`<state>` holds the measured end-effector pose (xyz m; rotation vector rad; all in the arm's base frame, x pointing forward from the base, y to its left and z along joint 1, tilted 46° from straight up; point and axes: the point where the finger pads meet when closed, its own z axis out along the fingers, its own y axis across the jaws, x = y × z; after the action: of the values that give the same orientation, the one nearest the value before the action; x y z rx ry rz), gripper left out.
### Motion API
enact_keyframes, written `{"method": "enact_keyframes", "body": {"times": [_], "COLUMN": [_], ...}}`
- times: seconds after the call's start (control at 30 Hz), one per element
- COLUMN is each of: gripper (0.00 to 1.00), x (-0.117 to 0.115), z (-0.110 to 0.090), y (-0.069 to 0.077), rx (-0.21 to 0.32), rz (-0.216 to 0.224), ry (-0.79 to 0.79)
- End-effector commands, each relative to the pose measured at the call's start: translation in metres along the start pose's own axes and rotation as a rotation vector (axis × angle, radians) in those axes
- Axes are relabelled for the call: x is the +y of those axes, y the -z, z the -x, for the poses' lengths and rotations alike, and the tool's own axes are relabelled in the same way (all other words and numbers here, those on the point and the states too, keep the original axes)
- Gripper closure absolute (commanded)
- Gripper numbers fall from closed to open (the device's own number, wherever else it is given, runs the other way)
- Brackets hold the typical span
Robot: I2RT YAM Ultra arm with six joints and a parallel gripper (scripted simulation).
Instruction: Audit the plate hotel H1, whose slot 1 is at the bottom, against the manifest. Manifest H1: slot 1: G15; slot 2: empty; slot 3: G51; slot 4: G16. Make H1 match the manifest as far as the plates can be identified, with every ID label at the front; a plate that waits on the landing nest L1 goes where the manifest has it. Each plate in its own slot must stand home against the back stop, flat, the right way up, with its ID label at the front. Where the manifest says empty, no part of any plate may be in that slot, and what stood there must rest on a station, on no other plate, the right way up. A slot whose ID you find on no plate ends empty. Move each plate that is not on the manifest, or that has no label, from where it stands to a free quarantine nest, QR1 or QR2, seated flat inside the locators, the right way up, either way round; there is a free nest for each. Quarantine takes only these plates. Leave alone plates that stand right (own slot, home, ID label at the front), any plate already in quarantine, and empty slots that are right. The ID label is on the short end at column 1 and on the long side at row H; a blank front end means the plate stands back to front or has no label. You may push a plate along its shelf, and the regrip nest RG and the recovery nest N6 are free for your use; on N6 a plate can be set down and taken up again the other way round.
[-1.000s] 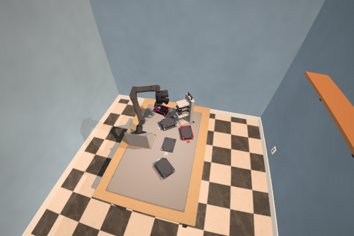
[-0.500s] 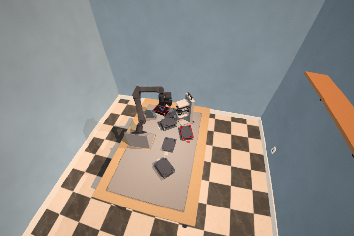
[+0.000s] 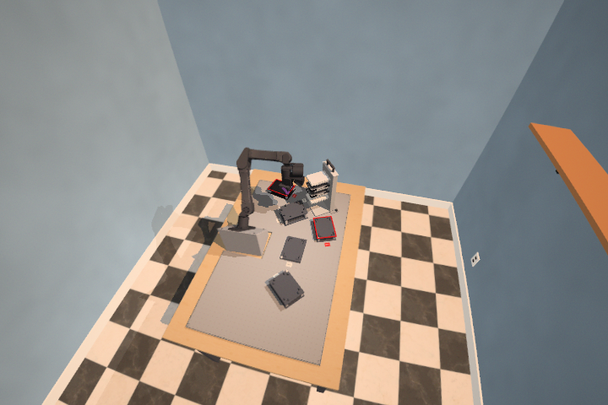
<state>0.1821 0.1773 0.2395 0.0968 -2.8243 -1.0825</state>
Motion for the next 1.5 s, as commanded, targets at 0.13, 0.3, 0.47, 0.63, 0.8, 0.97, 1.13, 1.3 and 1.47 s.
{"method": "enact_keyframes", "body": {"times": [0.13, 0.3, 0.47, 0.63, 0.8, 0.97, 1.13, 1.3, 1.47], "gripper": [1.00, 1.00, 1.00, 1.00, 1.00, 1.00, 1.00, 1.00, 1.00], "x": [-0.010, -0.021, -0.033, -0.041, -0.054, -0.068, -0.082, -0.091, -0.106], "z": [0.022, 0.038, 0.050, 0.057, 0.068, 0.078, 0.085, 0.092, 0.100], "y": [0.006, 0.006, 0.006, 0.006, 0.007, 0.007, 0.008, 0.008, 0.008], "rx": [-0.025, -0.036, -0.035, -0.035, -0.035, -0.031, -0.020, -0.027, -0.027], "rz": [-0.018, -0.017, -0.025, -0.025, -0.026, -0.030, -0.029, -0.030, -0.031], "ry": [0.031, 0.041, 0.042, 0.042, 0.042, 0.043, 0.039, 0.045, 0.045]}}
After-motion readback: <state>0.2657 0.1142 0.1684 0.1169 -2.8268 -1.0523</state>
